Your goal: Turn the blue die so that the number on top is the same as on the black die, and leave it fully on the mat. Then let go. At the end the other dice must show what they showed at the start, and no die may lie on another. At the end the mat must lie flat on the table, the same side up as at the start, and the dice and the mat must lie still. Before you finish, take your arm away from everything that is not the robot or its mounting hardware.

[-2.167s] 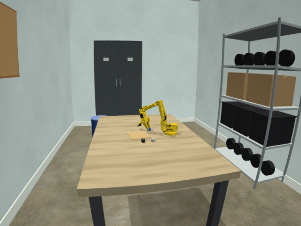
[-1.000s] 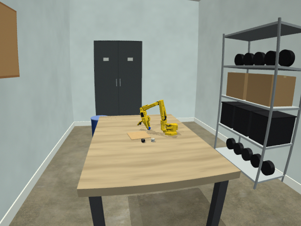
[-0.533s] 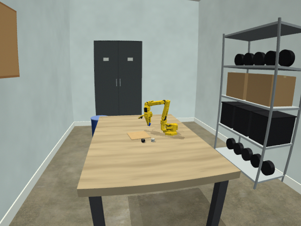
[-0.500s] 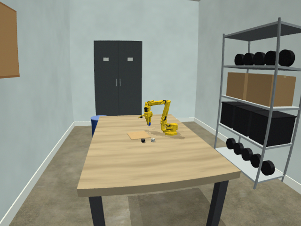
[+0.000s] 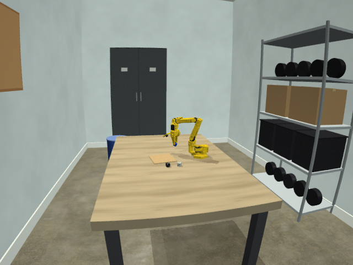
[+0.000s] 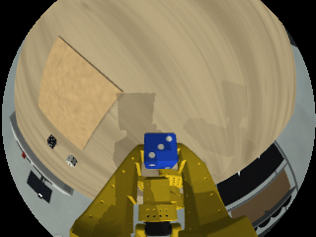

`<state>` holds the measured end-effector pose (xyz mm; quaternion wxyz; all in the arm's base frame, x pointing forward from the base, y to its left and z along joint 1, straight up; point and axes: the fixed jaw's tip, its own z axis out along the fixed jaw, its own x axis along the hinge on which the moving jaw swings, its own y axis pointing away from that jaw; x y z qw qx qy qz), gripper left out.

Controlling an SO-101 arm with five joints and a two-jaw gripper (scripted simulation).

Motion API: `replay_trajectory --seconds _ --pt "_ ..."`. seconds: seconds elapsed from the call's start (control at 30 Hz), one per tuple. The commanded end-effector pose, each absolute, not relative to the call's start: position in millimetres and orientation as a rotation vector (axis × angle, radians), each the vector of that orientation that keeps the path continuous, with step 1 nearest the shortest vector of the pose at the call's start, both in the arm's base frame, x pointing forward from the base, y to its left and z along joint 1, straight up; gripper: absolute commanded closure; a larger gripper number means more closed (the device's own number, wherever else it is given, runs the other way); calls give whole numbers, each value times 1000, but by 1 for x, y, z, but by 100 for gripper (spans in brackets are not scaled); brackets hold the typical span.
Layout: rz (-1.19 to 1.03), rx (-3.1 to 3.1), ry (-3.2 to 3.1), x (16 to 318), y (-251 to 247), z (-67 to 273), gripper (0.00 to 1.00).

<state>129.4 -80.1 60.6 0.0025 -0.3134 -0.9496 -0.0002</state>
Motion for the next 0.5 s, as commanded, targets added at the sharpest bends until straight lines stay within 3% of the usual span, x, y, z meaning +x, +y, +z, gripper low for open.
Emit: replay_trajectory --seconds 0.0,0.47 --pt "35 -1009 -3054 137 -84 71 100" --pt "40 -1000 -3071 139 -83 71 100"
